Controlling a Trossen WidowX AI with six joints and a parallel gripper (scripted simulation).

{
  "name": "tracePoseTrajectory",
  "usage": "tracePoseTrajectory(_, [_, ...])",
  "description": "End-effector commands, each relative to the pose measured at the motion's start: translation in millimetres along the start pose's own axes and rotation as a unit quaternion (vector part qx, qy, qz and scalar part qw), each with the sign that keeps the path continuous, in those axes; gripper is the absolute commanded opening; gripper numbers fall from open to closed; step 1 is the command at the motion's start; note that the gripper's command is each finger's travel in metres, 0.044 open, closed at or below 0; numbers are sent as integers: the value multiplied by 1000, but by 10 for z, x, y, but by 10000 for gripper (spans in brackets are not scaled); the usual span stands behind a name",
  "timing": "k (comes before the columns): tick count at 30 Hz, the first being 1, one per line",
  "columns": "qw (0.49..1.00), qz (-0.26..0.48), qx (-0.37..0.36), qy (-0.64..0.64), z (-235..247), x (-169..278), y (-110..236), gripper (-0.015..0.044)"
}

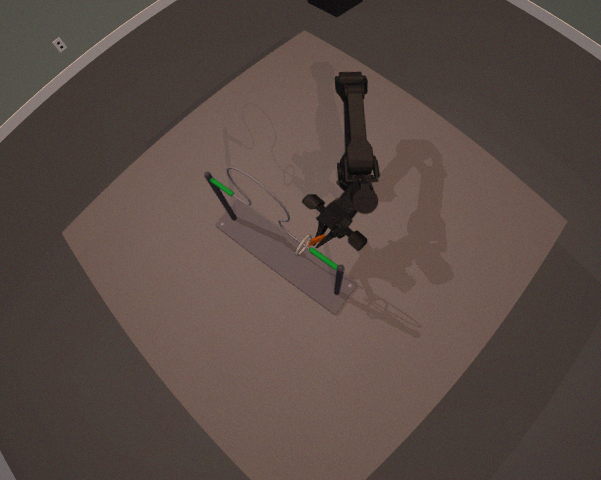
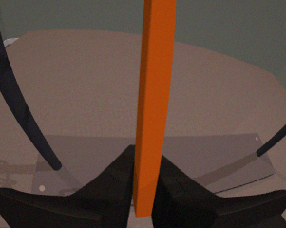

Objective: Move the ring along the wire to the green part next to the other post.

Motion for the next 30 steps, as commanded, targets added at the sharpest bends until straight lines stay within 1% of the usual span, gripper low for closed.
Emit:
tracePoseTrajectory(1, [1000, -4, 1, -8, 46, -42, 17, -150])
tracePoseTrajectory(30, [1000, -5, 0, -10, 331, -93, 54, -150])
Point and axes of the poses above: the point midway between the two fingers, 35 mm back from their tips, its own y axis back along the fingers, its own z axis across the jaws, x = y × z, the point moved 7 cm from there along y, back along the fingers, and after that the axes turned 10 degrees about y, right-handed, at the moved point
